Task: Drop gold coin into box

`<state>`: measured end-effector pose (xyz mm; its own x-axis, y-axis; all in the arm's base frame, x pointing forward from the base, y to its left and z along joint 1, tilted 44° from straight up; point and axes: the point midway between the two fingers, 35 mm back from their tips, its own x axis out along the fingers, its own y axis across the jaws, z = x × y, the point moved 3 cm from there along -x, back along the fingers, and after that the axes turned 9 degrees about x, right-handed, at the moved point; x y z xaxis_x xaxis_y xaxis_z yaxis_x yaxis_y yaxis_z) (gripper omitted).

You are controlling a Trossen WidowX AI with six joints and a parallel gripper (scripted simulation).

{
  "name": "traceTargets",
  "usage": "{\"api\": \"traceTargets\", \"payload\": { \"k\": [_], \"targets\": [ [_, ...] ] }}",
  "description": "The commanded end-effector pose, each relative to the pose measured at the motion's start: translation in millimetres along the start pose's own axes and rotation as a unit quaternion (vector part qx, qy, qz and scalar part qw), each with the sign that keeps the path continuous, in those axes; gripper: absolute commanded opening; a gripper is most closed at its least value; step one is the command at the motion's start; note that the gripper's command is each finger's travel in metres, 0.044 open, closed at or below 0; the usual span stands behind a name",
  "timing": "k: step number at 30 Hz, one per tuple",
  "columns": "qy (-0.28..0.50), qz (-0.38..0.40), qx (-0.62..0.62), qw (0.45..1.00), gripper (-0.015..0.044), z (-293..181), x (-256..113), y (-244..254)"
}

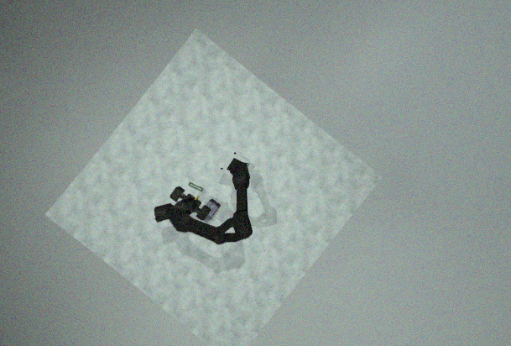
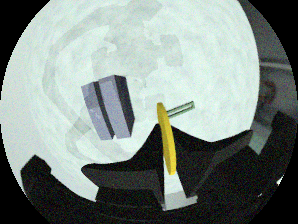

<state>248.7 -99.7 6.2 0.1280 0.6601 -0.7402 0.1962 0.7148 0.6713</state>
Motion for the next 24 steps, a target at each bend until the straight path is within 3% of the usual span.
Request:
{"api": "traceTargets", "payload": {
  "k": [1,24],
  "targets": [
    [-0.002,0.001,0.003,1.0,0.0,2,-1,11],
    [0.0,0.01,0.001,1.0,0.0,6,1,69]
  ]
}}
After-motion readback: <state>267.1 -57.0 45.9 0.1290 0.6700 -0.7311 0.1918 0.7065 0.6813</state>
